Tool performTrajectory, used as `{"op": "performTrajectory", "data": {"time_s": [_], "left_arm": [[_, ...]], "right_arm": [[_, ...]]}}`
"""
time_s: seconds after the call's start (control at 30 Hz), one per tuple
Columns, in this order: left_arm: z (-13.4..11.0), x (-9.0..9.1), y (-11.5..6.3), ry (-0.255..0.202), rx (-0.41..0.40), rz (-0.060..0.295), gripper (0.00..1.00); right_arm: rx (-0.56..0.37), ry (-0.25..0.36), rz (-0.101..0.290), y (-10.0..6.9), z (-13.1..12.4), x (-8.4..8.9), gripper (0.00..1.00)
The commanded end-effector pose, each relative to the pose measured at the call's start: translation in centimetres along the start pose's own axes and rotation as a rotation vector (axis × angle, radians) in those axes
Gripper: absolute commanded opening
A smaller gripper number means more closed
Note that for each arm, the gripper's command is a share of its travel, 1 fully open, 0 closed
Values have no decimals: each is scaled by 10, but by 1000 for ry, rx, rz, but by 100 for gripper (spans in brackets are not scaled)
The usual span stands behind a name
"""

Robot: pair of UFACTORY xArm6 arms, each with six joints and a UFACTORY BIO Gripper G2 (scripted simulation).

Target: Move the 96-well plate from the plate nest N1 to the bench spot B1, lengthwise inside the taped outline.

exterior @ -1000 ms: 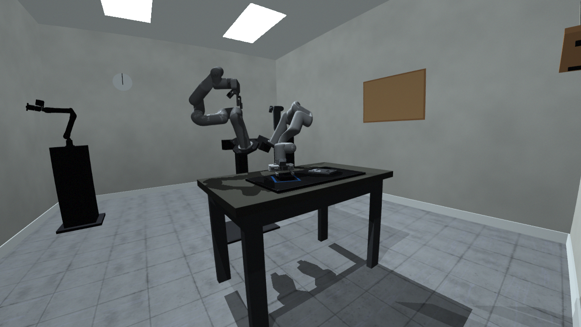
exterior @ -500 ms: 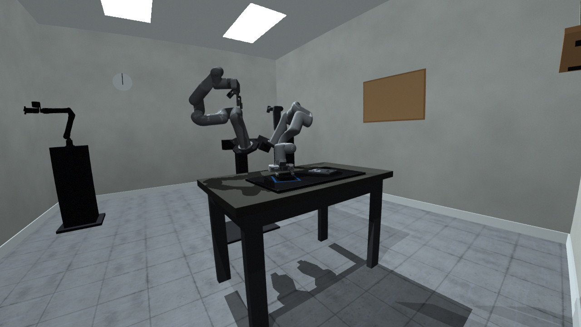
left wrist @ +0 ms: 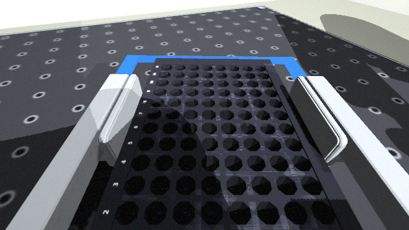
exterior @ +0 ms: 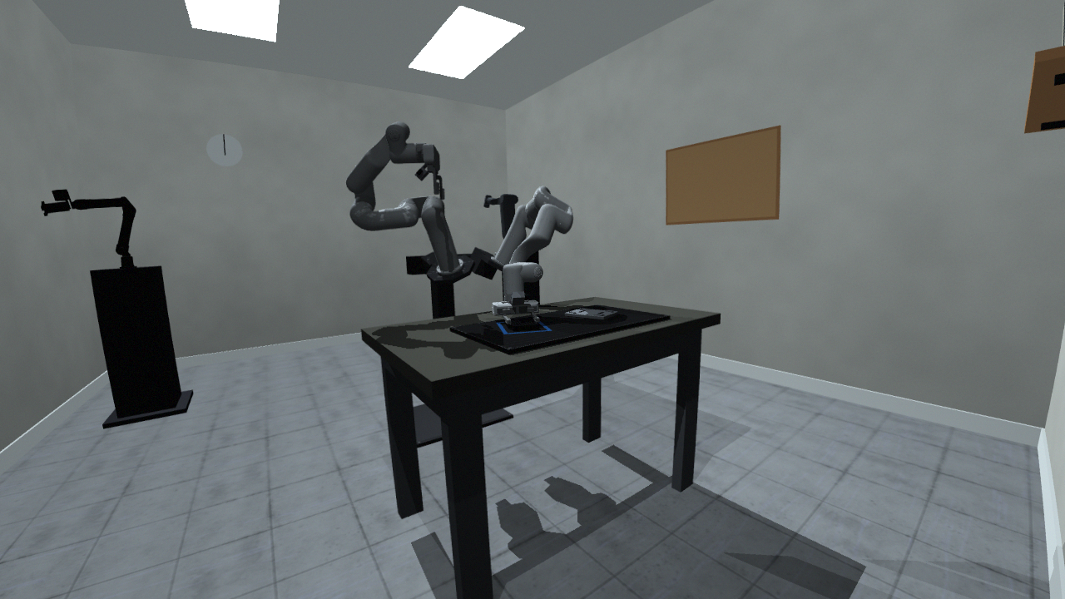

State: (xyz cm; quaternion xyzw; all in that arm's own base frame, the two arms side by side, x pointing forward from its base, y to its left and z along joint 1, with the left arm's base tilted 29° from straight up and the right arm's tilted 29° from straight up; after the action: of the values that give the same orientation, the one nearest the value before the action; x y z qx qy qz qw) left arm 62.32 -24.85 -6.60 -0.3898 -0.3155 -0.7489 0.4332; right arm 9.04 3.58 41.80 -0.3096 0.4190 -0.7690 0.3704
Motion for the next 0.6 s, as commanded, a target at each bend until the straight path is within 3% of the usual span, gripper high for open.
{"op": "performTrajectory", "data": {"time_s": [0.0, 0.2, 0.23, 0.57], "left_arm": [[0, 1, 1, 0, 1, -3, 0], [0, 1, 1, 0, 1, -3, 0], [0, 1, 1, 0, 1, -3, 37], [0, 1, 1, -1, 1, -4, 37]], "right_arm": [[0, 0, 1, 0, 0, 0, 100], [0, 0, 1, 0, 0, 0, 100], [0, 0, 1, 0, 0, 0, 100], [0, 0, 1, 0, 0, 0, 100]]}}
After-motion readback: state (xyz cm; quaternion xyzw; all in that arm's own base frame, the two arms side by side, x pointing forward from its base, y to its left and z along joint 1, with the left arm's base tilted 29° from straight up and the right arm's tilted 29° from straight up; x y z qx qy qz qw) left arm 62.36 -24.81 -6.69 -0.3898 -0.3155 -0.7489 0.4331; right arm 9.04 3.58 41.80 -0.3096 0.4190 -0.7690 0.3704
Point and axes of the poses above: on each arm, the point midway between the two finger pads, its own y axis out along the fingers, its own z axis across the jaws, x = y × z, the point moved 4 cm from there along -y, back along the fingers, and after that the axes turned 2 degrees about y, right-handed, at the moved point
